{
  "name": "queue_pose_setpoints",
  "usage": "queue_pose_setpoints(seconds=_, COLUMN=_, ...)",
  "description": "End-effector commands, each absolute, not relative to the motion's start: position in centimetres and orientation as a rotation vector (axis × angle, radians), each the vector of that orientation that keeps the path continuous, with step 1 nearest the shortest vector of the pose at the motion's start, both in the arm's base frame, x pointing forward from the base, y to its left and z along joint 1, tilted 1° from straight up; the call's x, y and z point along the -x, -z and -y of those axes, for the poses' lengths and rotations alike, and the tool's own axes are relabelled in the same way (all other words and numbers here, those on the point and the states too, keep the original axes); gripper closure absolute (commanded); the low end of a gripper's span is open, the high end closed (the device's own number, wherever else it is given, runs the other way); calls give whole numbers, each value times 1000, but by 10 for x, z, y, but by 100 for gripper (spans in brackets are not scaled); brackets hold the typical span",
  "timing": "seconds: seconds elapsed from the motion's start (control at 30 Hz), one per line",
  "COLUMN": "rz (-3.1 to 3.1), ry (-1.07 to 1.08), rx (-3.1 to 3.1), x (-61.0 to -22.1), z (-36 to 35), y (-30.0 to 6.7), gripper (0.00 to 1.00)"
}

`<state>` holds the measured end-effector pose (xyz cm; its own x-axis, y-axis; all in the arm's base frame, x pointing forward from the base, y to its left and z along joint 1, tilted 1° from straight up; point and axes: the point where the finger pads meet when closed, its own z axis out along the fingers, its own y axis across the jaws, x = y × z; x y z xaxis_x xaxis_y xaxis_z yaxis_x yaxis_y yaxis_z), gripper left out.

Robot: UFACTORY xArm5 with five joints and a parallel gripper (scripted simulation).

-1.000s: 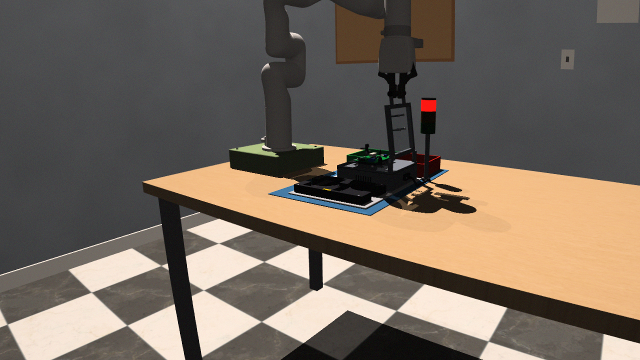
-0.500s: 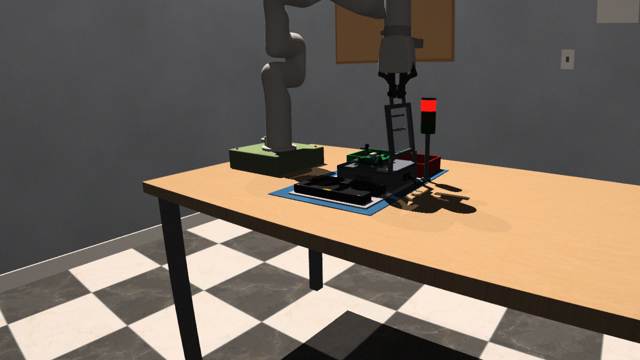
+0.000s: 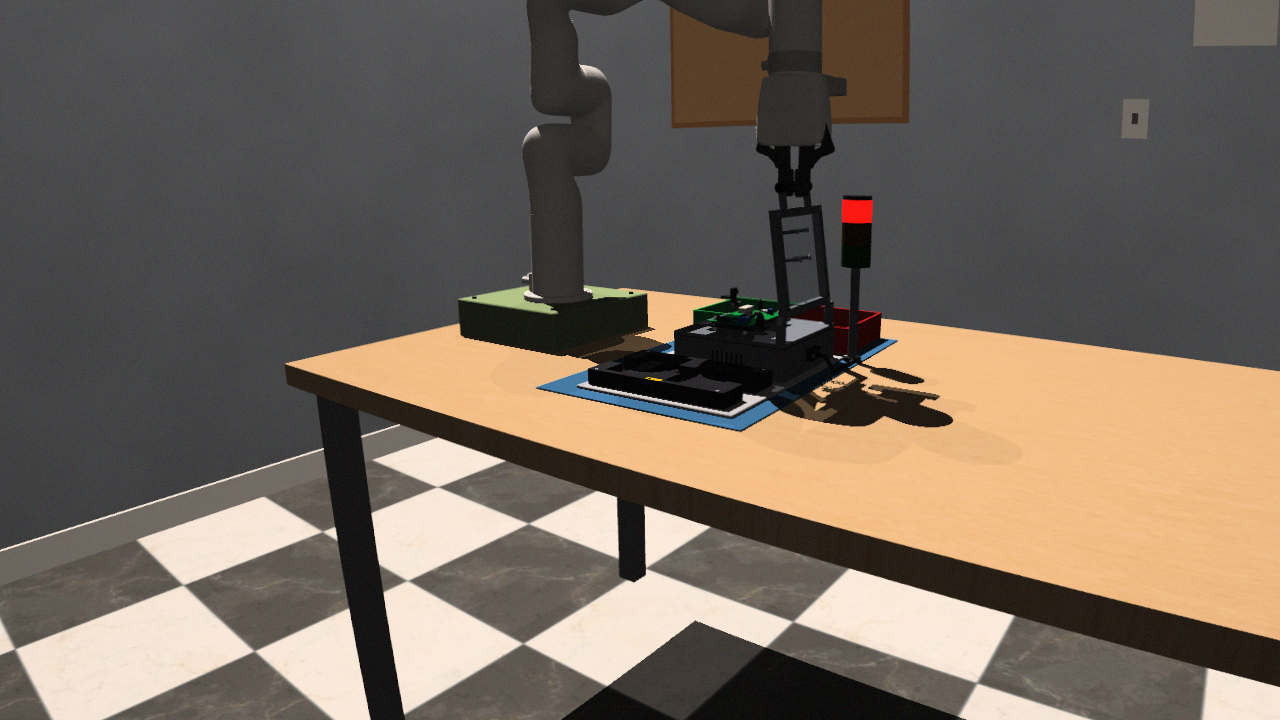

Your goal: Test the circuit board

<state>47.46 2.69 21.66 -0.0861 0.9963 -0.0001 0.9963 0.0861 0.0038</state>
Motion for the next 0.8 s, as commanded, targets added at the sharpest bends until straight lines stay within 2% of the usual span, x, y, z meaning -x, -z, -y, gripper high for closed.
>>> queue_pose_setpoints(seconds=0.0, rz=-2311, ry=-9, rx=-2120, x=-476, z=-27, y=-218, gripper=100)
queue_pose_setpoints(seconds=0.27, rz=-2311, ry=-9, rx=-2120, x=-482, z=-28, y=-219, gripper=100)
queue_pose_setpoints(seconds=0.77, rz=-2311, ry=-9, rx=-2120, x=-522, z=-31, y=-221, gripper=100)
